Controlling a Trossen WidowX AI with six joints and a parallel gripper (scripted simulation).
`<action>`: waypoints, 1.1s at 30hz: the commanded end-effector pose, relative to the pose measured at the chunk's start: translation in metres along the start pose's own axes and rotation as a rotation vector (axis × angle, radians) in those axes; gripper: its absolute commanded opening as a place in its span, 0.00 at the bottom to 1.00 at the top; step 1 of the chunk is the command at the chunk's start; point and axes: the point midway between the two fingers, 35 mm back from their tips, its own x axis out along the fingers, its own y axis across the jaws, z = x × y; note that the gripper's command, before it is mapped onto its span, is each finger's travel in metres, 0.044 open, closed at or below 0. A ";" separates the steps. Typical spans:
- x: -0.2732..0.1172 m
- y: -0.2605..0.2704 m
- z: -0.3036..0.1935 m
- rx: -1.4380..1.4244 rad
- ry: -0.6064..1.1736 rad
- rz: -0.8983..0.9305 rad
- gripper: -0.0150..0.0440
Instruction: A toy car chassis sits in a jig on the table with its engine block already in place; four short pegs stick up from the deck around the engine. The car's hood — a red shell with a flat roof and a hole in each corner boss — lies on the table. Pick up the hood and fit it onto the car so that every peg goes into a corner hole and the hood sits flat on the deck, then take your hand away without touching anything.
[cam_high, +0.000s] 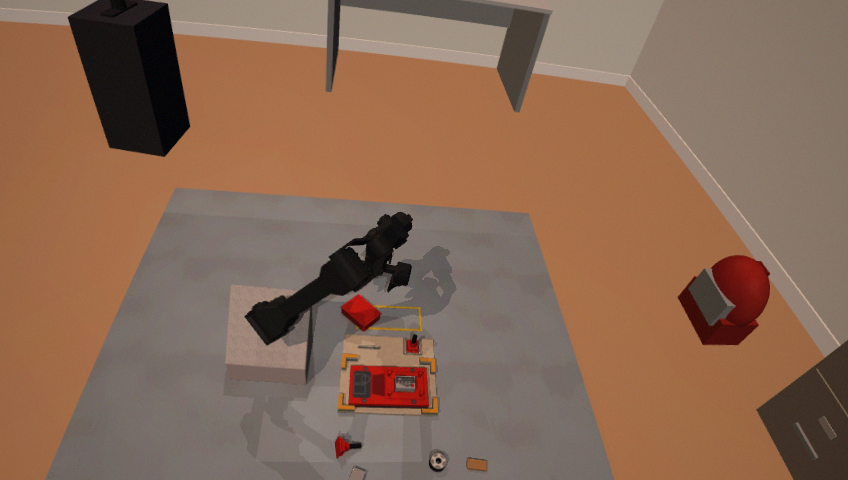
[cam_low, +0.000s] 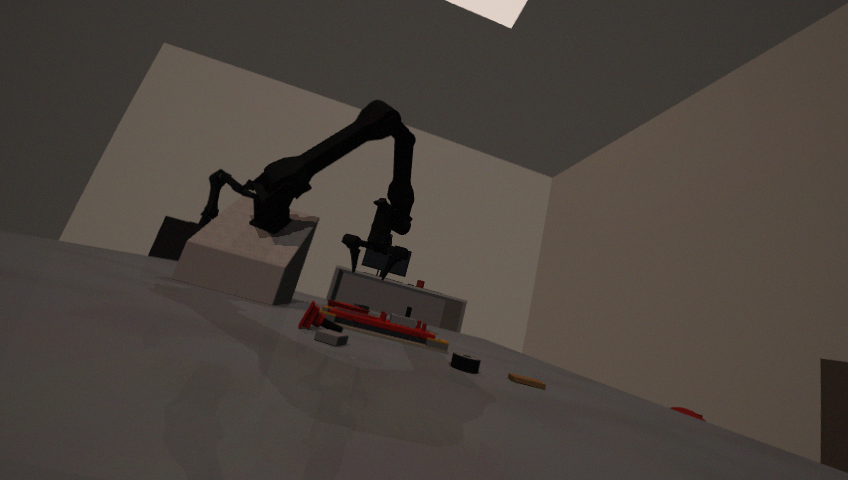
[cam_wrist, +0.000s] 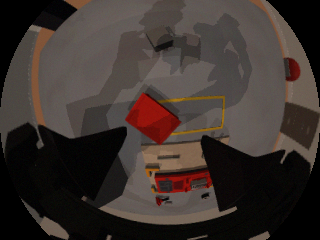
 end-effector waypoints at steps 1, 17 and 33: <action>0.014 0.009 -0.006 0.785 0.008 -0.003 1.00; 0.028 0.019 -0.013 1.680 0.012 -0.008 1.00; 0.034 0.024 -0.019 2.128 0.014 -0.012 1.00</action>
